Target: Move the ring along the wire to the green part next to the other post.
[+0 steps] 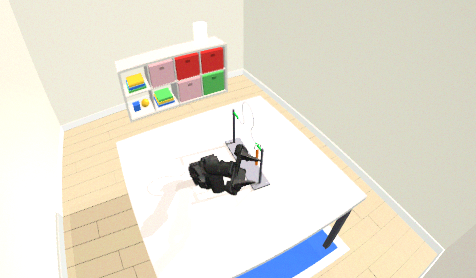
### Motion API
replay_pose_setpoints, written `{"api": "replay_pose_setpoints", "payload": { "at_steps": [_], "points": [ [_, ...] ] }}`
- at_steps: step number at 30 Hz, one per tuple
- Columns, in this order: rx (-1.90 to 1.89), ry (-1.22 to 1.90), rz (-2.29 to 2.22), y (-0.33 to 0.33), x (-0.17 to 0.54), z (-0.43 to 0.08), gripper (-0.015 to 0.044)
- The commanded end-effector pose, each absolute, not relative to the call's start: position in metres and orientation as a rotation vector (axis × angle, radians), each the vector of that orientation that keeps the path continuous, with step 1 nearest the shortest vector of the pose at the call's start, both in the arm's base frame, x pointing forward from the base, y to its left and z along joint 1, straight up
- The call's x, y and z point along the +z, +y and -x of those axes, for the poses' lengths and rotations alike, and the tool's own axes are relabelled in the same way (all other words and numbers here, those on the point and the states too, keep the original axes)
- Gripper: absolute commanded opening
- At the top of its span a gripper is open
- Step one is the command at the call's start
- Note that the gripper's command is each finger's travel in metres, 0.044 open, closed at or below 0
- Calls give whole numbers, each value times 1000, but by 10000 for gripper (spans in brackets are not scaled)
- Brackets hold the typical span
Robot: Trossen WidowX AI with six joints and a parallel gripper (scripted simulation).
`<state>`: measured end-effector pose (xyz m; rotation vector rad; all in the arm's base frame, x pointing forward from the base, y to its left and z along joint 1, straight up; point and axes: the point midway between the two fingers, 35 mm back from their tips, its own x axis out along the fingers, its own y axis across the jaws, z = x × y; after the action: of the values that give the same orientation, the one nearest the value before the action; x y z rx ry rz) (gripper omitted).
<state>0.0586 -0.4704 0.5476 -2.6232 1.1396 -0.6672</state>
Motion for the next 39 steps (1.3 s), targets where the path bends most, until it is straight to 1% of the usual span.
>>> {"api": "replay_pose_setpoints", "payload": {
  "at_steps": [1,4,9,13,18,25,32,39],
  "points": [
    [-670,1145,2624,-470,548,-57,374],
    [-709,1222,2635,-461,560,-40,295],
    [-851,1519,2659,-420,600,18,164],
    [-946,1739,2657,-384,625,51,160],
    [-1075,2075,2624,-322,657,87,160],
    [-1236,2583,2505,-224,691,109,160],
    [-1366,3141,2276,-122,709,91,160],
    [-1442,3699,1927,-40,707,37,160]
  ]
}}
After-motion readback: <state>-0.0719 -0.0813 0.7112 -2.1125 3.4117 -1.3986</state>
